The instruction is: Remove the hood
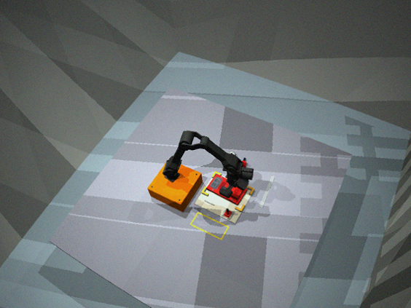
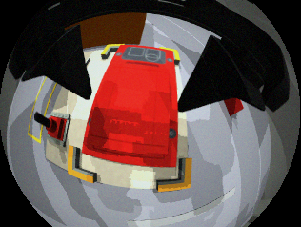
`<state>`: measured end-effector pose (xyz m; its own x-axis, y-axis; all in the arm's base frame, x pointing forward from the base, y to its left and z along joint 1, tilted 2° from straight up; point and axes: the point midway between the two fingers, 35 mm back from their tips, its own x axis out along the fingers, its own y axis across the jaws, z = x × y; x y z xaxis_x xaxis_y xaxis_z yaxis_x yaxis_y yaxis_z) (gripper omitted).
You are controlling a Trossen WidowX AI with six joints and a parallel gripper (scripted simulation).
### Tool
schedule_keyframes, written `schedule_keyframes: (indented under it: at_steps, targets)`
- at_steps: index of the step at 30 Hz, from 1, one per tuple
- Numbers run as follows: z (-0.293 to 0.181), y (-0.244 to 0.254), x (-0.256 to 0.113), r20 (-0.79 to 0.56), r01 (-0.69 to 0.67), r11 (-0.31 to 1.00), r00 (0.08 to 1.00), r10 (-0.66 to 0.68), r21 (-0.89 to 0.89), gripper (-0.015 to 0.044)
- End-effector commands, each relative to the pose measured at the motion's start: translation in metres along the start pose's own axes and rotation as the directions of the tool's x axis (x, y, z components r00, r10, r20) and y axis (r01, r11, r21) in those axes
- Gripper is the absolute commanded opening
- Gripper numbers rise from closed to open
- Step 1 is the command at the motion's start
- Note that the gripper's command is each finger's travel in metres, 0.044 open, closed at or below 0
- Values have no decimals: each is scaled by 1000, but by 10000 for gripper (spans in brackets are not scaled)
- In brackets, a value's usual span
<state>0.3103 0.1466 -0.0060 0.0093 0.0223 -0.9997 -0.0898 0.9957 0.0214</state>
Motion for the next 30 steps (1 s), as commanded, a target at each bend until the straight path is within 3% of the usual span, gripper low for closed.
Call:
schedule_keyframes:
  at_steps: [1,27,30]
  targets:
    - [-1,0,4,-7,-3,1000,1000,3,-5,440]
    - [-2,0,16,-7,-3,1000,1000,3,-5,440]
    - [0,0,13,0,0,1000,1000,0,0,361]
